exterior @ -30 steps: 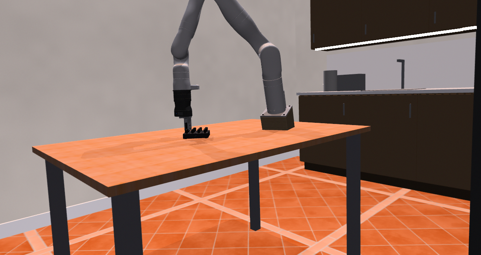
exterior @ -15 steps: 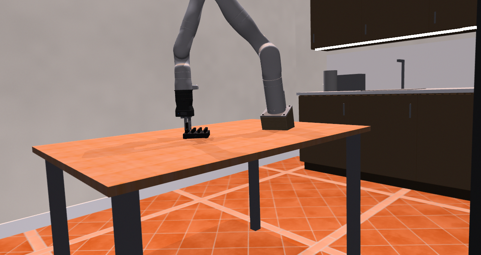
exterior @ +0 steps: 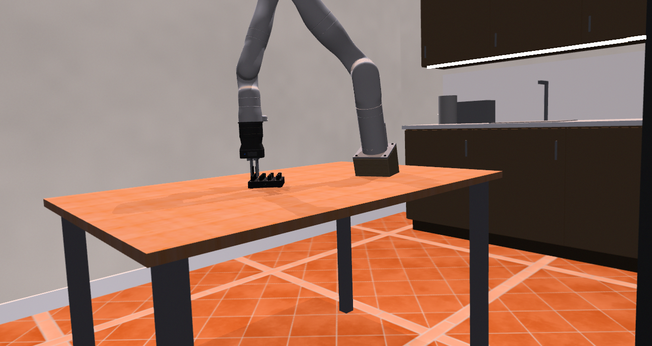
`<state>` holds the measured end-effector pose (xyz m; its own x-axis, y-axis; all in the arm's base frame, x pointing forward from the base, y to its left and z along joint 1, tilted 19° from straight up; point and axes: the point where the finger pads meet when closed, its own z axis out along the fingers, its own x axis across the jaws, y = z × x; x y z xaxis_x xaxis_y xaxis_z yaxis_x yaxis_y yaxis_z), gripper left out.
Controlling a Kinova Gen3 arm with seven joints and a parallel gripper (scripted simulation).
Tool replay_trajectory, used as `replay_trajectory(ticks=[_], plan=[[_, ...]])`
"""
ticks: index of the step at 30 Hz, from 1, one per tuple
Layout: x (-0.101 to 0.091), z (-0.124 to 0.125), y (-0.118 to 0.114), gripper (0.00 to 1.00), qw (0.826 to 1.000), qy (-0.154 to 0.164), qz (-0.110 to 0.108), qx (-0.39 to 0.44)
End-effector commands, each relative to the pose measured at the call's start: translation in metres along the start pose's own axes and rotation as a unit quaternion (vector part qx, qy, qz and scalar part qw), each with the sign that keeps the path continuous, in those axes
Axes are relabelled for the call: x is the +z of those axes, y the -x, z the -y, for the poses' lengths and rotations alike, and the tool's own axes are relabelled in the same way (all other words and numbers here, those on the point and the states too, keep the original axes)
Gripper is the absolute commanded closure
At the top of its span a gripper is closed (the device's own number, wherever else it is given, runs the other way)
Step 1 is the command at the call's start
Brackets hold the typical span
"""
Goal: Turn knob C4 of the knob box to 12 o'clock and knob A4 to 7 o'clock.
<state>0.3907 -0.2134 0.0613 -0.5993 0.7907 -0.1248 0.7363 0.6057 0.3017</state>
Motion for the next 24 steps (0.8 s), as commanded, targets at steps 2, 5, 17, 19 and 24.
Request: replay_trajectory(ticks=[2,5,17,19,24], plan=[[-0.0006,0.0000,0.0005,0.70,1.000,0.001,0.001,-0.004],[-0.0006,0.0000,0.0005,0.70,1.000,0.001,0.001,-0.018],[-0.0006,0.0000,0.0005,0.70,0.999,0.001,0.001,-0.045],[-0.0006,0.0000,0.0005,0.70,0.999,0.001,0.001,-0.045],[-0.0006,0.0000,0.0005,0.70,0.999,0.001,0.001,-0.047]])
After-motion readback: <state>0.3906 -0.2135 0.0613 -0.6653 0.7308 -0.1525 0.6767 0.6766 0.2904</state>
